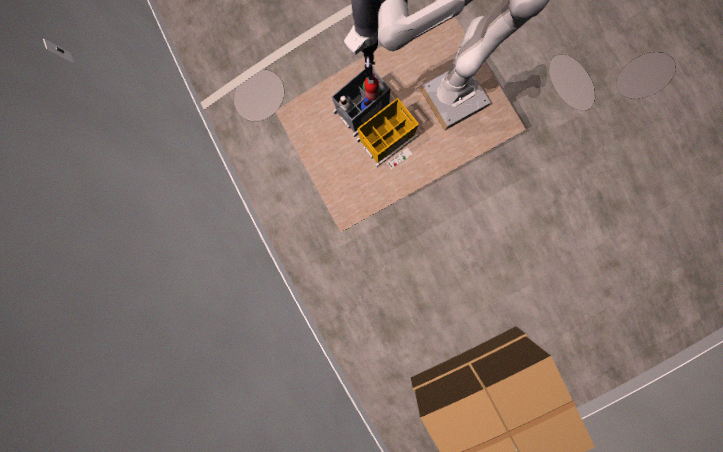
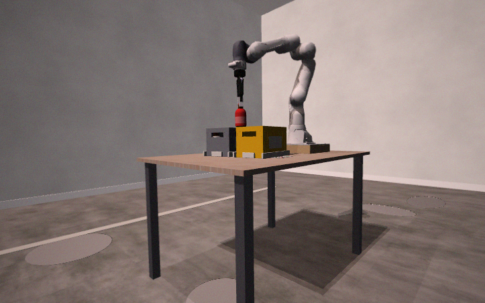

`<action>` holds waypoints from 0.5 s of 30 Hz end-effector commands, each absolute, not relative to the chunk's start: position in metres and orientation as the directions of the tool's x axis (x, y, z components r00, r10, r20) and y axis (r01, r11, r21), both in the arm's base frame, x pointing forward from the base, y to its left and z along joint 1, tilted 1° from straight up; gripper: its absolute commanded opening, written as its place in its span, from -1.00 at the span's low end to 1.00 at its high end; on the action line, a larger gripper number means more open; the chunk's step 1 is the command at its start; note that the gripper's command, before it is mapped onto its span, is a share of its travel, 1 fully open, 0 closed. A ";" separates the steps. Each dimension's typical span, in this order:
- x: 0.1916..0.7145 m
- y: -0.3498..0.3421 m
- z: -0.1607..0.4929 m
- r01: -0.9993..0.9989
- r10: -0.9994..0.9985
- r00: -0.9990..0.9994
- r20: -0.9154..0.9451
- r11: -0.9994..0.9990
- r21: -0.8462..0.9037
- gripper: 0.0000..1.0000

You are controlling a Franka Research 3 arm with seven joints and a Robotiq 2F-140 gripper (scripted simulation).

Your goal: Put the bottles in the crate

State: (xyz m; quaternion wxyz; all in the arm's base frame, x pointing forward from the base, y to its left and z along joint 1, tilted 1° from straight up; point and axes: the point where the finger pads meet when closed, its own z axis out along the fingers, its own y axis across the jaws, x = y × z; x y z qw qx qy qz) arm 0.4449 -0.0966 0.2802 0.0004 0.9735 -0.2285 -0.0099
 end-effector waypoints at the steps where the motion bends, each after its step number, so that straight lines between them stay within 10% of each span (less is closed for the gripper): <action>1: 0.444 -0.092 0.284 -0.451 -0.451 0.893 -0.011 -0.893 0.002 -1.00; 15: 0.428 -0.069 0.284 -0.451 -0.451 0.893 -0.011 -0.893 0.002 -1.00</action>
